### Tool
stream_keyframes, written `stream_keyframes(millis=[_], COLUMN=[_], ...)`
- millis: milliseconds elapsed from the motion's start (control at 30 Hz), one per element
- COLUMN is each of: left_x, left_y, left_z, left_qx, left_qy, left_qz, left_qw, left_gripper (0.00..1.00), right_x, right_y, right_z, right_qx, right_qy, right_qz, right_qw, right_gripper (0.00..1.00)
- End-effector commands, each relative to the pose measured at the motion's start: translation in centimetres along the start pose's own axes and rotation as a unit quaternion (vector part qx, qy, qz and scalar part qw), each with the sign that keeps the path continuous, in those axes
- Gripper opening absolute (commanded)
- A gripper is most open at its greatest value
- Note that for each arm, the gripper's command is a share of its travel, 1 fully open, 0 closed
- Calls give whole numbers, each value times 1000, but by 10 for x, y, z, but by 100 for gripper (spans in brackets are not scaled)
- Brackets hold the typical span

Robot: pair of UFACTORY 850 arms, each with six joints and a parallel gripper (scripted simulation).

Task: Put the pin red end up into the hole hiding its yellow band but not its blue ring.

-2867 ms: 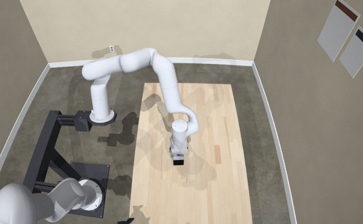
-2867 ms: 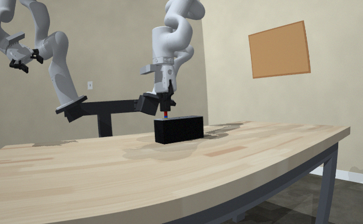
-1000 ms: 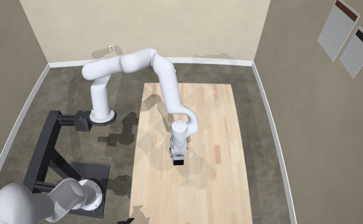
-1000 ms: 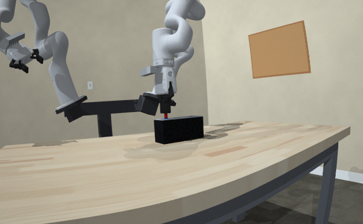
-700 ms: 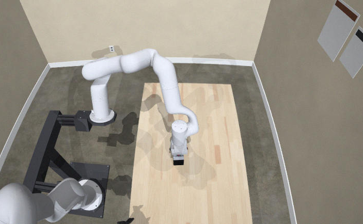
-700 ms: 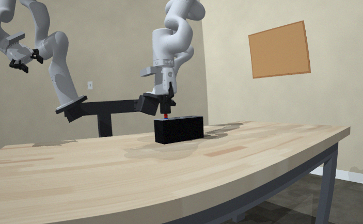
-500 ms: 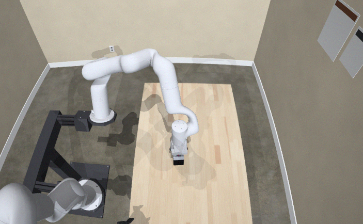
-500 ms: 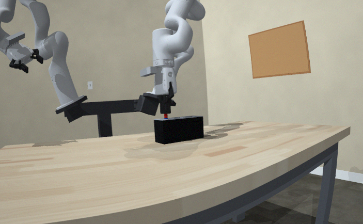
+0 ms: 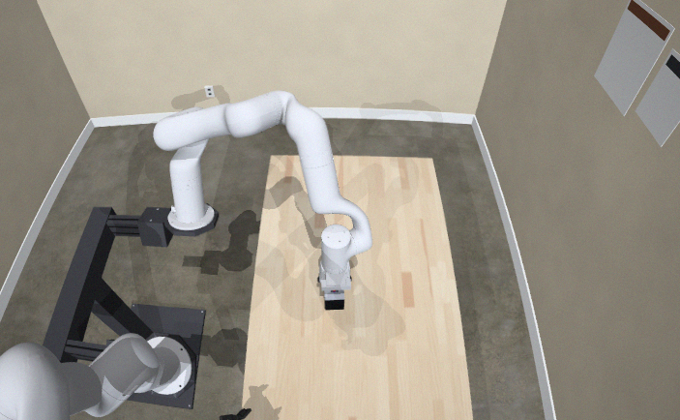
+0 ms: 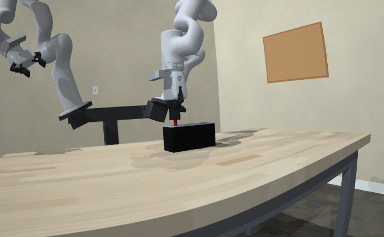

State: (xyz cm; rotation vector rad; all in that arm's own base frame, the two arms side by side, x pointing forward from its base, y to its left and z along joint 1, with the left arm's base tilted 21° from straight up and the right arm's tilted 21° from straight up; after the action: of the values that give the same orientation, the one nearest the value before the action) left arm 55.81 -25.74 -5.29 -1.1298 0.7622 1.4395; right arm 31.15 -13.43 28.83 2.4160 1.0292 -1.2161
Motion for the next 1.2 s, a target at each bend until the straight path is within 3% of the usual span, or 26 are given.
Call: stream_keyframes(millis=[0,1167], left_x=[-1,8], left_y=[0,-2], left_z=[-1,0], left_qx=[0,0], left_qy=[1,1], left_qz=[-1,-1], left_qw=[1000,1000], left_gripper=[0,0], right_x=[0,0], right_y=[0,0], right_z=[0,0], right_qx=[-1,-1], right_qy=[0,0], right_qz=[0,0], right_qw=[1000,1000], right_gripper=[100,100])
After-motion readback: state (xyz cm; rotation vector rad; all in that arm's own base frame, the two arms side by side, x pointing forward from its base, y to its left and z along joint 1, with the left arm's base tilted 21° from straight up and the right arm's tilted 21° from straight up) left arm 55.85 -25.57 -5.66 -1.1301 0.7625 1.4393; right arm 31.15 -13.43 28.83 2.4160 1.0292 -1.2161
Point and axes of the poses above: on each arm, the point where the finger pads meet when closed, its own x axis out along the fingers, its own y axis across the jaws, z = x × y, the point moved 6 cm from there along -x, back along the fingers, and after that the axes turned 11 degrees about -x, right-handed, at the moved point
